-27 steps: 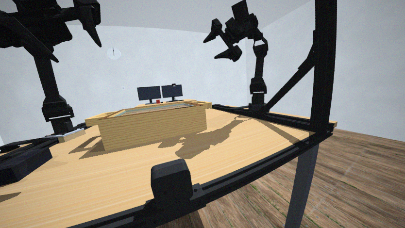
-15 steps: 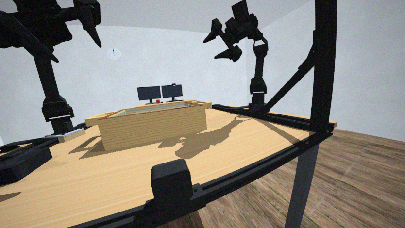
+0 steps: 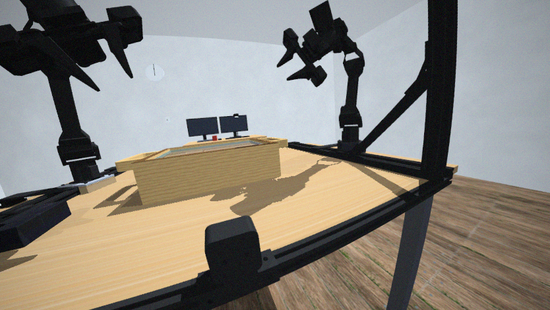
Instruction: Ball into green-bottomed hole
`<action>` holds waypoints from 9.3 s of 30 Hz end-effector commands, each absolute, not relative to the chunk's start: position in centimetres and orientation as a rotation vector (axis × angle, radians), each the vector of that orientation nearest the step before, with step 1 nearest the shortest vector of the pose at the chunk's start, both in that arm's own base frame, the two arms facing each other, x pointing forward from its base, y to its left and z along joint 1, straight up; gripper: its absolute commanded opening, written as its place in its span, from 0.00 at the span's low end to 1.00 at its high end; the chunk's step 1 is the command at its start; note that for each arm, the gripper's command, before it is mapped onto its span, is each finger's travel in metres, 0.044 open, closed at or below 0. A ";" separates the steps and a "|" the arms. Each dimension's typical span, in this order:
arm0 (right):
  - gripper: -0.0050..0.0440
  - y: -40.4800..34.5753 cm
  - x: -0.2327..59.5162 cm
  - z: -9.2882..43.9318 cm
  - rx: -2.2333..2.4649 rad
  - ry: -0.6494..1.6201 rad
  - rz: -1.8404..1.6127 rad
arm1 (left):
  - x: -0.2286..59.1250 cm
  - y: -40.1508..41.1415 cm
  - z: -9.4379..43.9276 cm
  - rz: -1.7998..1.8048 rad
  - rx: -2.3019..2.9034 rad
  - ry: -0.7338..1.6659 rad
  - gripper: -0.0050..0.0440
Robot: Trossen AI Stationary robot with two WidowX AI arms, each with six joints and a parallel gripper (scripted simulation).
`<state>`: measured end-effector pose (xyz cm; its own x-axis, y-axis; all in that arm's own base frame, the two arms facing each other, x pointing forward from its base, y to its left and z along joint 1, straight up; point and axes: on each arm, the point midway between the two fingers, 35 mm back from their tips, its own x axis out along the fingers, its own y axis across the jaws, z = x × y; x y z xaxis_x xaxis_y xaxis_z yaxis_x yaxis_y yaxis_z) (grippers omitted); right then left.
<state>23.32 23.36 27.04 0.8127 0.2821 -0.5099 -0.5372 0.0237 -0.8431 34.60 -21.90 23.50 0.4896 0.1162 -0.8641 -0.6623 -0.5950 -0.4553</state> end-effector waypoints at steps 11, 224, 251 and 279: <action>0.48 22.0 28.4 17.3 -1.755 0.622 1.153 | 28.8 -10.4 18.0 1.369 -1.585 0.755 0.48; 0.14 19.1 30.4 8.5 -1.673 0.909 1.640 | 21.9 -5.2 8.6 1.428 -1.410 0.995 0.14; 0.14 18.9 30.4 7.9 -1.629 0.857 1.657 | 21.9 -5.0 9.2 1.418 -1.443 1.051 0.14; 0.14 18.9 30.2 6.9 -1.665 0.831 1.606 | 22.1 -5.1 10.2 1.466 -1.403 1.068 0.14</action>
<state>30.45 18.94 6.94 0.0258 0.0096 -0.9996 -0.8202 -0.5715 -0.0266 21.82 -5.04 9.80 -0.0359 -0.0013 -0.9994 -0.9540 -0.2978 0.0346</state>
